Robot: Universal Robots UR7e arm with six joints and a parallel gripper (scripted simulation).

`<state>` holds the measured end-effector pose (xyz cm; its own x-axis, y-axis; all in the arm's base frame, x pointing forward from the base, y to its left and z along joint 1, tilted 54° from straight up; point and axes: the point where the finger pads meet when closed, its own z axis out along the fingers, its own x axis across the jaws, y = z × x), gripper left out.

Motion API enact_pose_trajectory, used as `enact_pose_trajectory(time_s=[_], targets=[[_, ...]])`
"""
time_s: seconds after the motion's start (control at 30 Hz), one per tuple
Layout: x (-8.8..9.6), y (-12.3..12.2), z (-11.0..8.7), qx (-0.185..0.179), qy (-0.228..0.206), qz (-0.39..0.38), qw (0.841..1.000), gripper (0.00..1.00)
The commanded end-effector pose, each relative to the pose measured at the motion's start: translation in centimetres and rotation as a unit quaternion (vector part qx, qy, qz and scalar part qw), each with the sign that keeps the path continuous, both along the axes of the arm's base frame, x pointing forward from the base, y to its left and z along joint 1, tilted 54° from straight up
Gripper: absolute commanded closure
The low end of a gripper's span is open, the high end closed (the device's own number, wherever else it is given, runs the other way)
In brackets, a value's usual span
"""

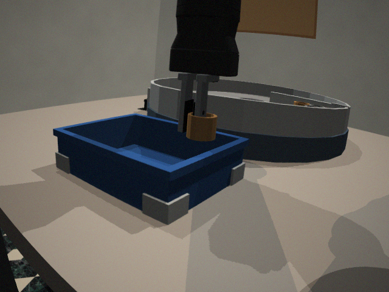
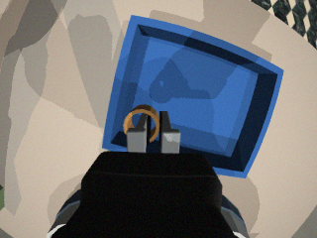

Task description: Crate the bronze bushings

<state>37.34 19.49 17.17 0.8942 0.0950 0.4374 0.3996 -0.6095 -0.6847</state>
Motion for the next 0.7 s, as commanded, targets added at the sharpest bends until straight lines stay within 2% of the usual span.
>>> enact_pose_trajectory(time_s=[0.0,0.67], targets=[[0.0,0.0,0.0,0.000,0.000,0.000,1.000,1.00],[0.3,1.0,-0.8,0.000,0.000,0.000,1.000,1.00]])
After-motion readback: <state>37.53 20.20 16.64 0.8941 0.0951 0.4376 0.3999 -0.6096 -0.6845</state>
